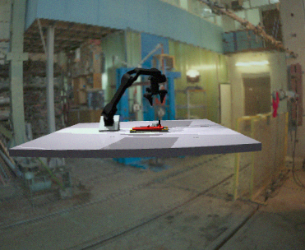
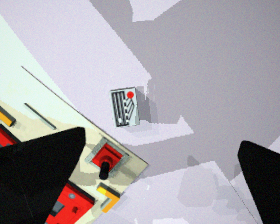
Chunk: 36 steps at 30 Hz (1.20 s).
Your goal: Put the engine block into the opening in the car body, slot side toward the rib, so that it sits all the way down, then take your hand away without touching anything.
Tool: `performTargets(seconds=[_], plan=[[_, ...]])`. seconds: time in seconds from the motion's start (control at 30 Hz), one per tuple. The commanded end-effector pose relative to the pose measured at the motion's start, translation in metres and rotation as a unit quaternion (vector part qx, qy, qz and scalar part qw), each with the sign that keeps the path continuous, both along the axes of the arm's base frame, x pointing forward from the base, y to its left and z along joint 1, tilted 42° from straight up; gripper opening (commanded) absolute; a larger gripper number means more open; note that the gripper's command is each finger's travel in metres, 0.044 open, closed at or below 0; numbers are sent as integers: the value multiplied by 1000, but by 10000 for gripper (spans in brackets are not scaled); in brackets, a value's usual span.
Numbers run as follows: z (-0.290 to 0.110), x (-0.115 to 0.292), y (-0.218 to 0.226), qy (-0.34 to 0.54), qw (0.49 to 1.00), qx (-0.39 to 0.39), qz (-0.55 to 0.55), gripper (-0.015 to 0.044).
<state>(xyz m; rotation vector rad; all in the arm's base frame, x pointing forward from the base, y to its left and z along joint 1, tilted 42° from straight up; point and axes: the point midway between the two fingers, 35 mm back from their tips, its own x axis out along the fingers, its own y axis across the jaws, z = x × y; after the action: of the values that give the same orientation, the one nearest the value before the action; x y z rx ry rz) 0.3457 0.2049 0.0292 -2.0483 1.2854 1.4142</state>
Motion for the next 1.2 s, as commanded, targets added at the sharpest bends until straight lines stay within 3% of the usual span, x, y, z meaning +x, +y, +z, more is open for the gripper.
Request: performTargets(seconds=[0.0,0.13,0.37,0.6,1.17], plan=[[-16,-1,-18,43,997,-63,27,440],[-25,-3,-31,76,990,-105,47,440],[-27,-4,-34,78,990,-107,48,440],[-76,-4,-79,78,990,-108,48,440],[-93,-6,-96,77,990,-109,47,440]])
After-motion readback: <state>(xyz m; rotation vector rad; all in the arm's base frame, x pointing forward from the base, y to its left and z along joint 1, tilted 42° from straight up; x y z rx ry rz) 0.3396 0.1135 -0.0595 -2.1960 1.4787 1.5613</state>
